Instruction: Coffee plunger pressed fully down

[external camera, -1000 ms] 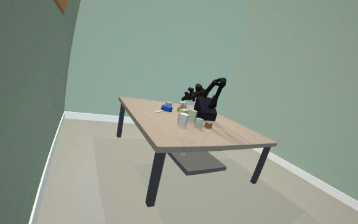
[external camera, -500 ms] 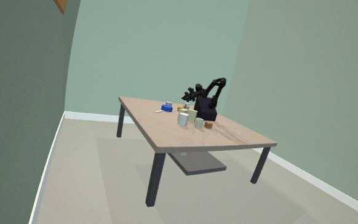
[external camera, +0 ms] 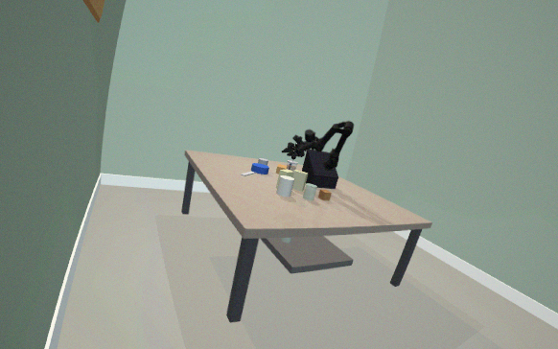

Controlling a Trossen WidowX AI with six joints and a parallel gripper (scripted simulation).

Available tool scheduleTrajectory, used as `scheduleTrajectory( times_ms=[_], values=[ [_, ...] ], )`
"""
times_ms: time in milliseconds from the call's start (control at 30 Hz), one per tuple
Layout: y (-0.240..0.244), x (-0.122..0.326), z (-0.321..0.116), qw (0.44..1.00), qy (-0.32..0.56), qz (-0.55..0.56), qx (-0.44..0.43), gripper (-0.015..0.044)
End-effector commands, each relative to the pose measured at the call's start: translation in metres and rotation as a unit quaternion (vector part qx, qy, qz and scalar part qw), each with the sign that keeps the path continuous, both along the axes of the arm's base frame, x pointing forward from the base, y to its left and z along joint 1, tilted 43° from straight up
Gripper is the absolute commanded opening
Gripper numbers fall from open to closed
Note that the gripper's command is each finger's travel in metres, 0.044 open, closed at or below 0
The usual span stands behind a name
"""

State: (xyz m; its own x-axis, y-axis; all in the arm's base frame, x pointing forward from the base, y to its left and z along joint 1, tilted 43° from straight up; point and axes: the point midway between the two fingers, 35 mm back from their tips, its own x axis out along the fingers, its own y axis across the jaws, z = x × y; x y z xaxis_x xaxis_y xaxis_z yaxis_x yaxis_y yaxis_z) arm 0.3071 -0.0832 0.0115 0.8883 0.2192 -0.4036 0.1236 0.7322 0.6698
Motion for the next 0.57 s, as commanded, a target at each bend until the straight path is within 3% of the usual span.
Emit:
scheduleTrajectory(
  times_ms=[0,300,533],
  values=[
    [-0.01,-0.003,0.012,1.0,-0.003,0.001,-0.007,0.044],
    [-0.027,-0.05,0.065,1.0,0.002,0.018,0.0,0.044],
    [-0.027,-0.053,0.07,1.0,0.001,0.018,0.001,0.044]
  ],
)
